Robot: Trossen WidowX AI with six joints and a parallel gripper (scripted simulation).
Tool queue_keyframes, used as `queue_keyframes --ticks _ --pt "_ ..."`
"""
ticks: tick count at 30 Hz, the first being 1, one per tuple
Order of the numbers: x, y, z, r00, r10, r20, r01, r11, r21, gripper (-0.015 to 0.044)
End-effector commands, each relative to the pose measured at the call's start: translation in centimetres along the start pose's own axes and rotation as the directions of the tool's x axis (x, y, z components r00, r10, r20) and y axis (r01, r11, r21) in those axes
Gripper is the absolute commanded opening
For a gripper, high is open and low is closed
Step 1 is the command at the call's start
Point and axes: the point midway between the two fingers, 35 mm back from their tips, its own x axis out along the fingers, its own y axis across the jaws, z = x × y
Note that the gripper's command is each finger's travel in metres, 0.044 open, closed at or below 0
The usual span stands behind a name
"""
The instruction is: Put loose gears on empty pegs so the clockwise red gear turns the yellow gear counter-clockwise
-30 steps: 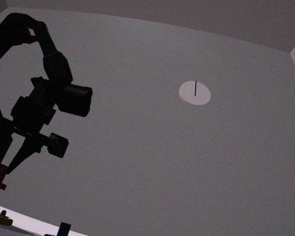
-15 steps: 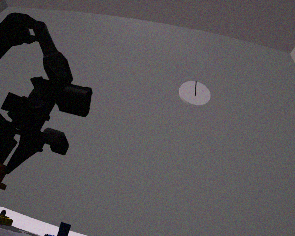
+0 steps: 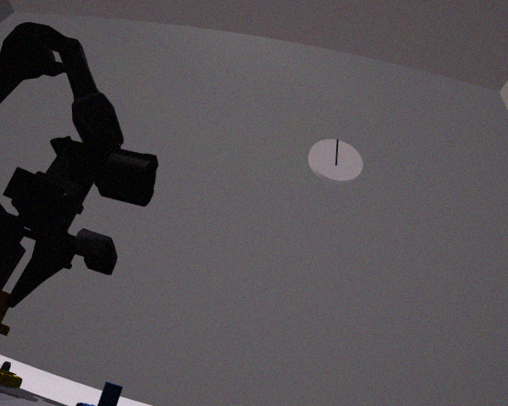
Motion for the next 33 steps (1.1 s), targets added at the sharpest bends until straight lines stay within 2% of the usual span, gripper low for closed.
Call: queue_keyframes --ticks 1,9,26,33 --pt "0.7 -0.2 0.0 1.0 -0.006 0.002 0.006 0.999 -0.045 0.0" --pt "1.8 -0.2 0.1 1.0 -0.006 0.002 0.006 1.0 -0.005 0.0" --pt "3.6 -0.3 0.1 1.0 -0.007 0.003 0.005 0.914 0.405 0.0" --pt "3.7 -0.2 0.1 1.0 -0.006 0.003 0.005 0.939 0.345 0.0"
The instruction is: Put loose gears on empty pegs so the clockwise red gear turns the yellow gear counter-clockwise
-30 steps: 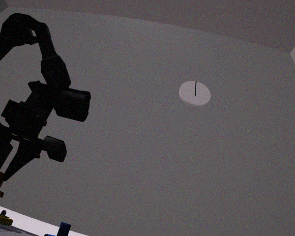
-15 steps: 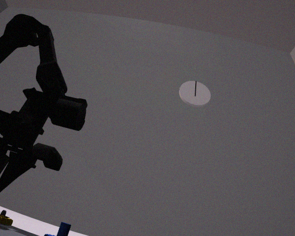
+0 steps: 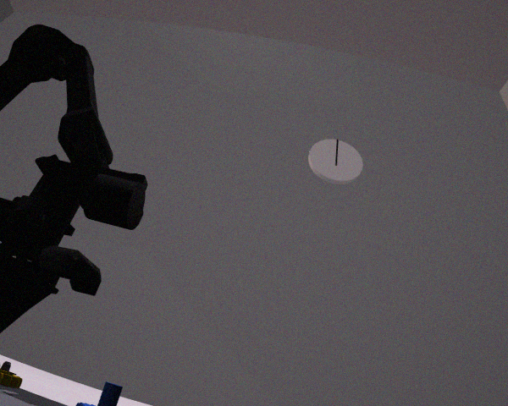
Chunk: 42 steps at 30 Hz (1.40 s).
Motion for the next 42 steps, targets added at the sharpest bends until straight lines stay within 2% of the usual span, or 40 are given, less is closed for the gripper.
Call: queue_keyframes --ticks 1,15,19,26,42 --pt "0.09 0.03 0.03 1.0 0.001 0.002 -0.001 0.999 -0.05 0.0" --pt "0.28 -0.04 0.04 1.0 0.001 0.002 0.0 0.91 -0.414 0.0" --pt "0.41 0.02 0.07 1.0 0.001 0.002 0.0 0.895 -0.447 0.0" --pt "0.58 0.05 0.0 1.0 0.001 0.002 0.0 0.934 -0.358 0.0" --pt "0.72 -0.01 0.08 1.0 0.001 0.002 -0.001 0.999 0.047 0.0"
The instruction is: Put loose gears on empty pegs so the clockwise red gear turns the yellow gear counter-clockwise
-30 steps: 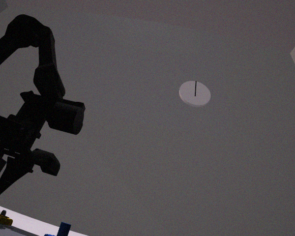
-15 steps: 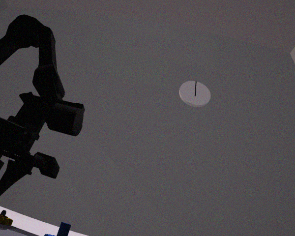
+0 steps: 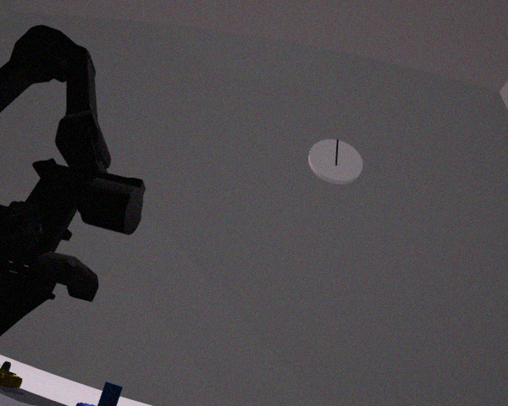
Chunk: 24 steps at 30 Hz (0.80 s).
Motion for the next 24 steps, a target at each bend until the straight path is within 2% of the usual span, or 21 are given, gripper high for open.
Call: queue_keyframes --ticks 1,6,11,18,21,22,24 --pt "0.1 0.1 0.1 1.0 0.002 0.001 -0.002 0.998 0.057 0.0" --pt "0.0 0.0 0.0 1.0 0.002 0.001 -0.002 1.0 0.003 0.0131" --pt "-0.5 0.1 0.0 1.0 0.003 0.001 -0.002 0.997 -0.076 0.014" --pt "-4.4 0.1 -0.1 1.0 0.003 0.0 -0.003 0.982 -0.186 0.014" --pt "-4.9 0.0 -0.1 1.0 0.003 0.0 -0.003 0.98 -0.198 0.014" --pt "-4.4 -0.1 0.0 1.0 -0.002 0.0 0.002 0.984 -0.177 0.0166" --pt "-6.3 -0.2 0.0 1.0 -0.002 -0.001 0.002 0.984 -0.177 0.0219"
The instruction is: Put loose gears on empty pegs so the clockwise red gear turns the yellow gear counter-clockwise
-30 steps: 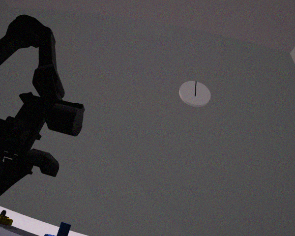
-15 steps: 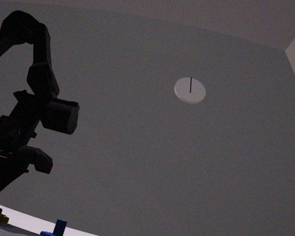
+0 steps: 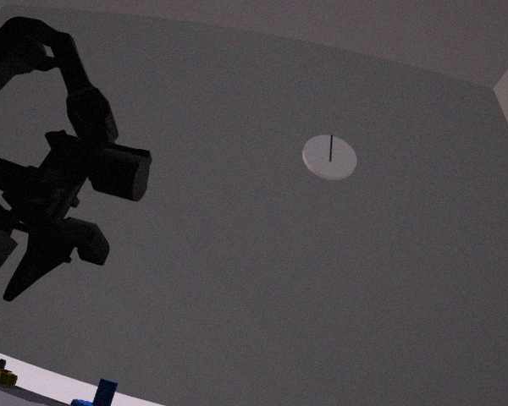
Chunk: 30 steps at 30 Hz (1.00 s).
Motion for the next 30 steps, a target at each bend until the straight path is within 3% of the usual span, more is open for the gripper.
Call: queue_keyframes --ticks 1,9,30 --pt "-2.9 -0.1 0.0 1.0 0.009 -0.001 -0.009 1.0 0.005 0.0245" --pt "-3.9 -0.2 0.0 1.0 0.009 -0.001 -0.009 1.0 0.005 0.044" --pt "-3.9 -0.2 0.0 1.0 0.009 -0.001 -0.009 1.0 0.005 0.044"
